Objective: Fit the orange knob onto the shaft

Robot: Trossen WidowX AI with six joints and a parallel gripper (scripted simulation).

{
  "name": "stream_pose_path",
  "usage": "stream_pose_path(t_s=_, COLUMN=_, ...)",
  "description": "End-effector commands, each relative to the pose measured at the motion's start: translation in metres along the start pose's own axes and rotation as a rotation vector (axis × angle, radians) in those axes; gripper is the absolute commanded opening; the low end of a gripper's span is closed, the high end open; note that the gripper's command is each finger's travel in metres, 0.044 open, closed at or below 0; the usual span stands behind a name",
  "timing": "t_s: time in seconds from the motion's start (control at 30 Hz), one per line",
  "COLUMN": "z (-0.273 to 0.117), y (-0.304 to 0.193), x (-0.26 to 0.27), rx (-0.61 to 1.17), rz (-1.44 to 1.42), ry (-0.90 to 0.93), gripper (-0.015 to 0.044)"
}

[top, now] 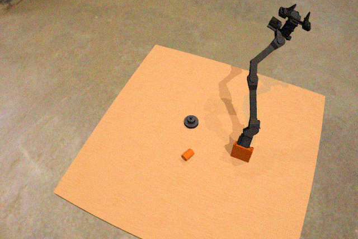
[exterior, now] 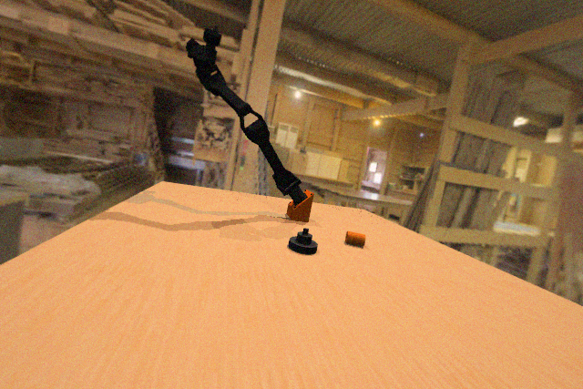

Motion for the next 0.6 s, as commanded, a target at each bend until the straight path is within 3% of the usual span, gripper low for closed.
stream_pose_path(t_s=0.0, z=0.000, y=0.000, x=0.001, rx=0.000, rz=0.006, ry=0.006, gripper=0.0426)
stream_pose_path(t_s=0.57, z=-0.026, y=0.021, x=0.044, rx=0.044, rz=0.558, ry=0.616, gripper=0.0440)
Point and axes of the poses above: the point midway between the two fingers, 35 mm back from their tips, its own z axis out along the fingers, its own x axis across the jaws, y = z × x, the point moved 5 cm from there along -z, back along the fingers, and after that the axes turned 10 degrees about z, right-handed, at the moved point
